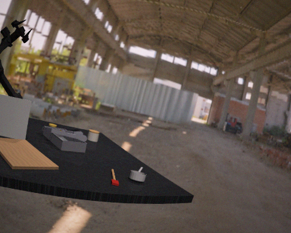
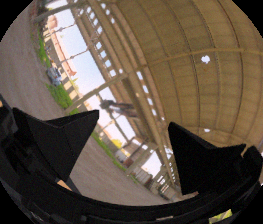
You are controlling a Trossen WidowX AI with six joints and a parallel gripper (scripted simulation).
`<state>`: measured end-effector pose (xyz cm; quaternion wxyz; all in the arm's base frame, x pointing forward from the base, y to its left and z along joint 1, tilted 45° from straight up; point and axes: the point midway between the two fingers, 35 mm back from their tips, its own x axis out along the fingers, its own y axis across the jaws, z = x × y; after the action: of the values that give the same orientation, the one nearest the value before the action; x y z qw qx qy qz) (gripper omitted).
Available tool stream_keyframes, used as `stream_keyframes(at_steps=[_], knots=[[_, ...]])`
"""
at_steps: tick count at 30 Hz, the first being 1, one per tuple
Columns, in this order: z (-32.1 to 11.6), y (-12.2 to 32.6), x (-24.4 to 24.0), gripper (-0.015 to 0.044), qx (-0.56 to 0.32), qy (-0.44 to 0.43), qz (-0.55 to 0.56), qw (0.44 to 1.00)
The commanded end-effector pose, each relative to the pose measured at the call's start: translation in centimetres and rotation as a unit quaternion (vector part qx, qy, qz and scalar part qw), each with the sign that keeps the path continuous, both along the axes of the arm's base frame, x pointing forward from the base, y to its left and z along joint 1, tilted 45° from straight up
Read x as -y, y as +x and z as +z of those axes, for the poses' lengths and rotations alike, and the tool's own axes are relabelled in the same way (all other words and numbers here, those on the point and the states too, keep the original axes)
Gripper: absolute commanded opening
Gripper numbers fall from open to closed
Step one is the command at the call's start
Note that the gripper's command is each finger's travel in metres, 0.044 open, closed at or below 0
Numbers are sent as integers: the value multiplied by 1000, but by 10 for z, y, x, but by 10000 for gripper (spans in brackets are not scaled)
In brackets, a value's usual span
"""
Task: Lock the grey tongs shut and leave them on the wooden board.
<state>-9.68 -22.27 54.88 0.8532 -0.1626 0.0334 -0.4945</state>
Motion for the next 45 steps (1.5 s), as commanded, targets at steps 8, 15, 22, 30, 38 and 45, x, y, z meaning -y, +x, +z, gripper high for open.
stream_keyframes(at_steps=[8,15,22,30,38,45], knots=[[36,54,-43,440,57,-33,24,998],[56,141,-95,440,97,-49,84,991],[41,229,-128,440,94,-26,143,985],[-10,339,-149,440,85,90,221,967],[-96,425,-145,440,57,266,235,933],[-183,469,-134,440,51,449,187,872]])
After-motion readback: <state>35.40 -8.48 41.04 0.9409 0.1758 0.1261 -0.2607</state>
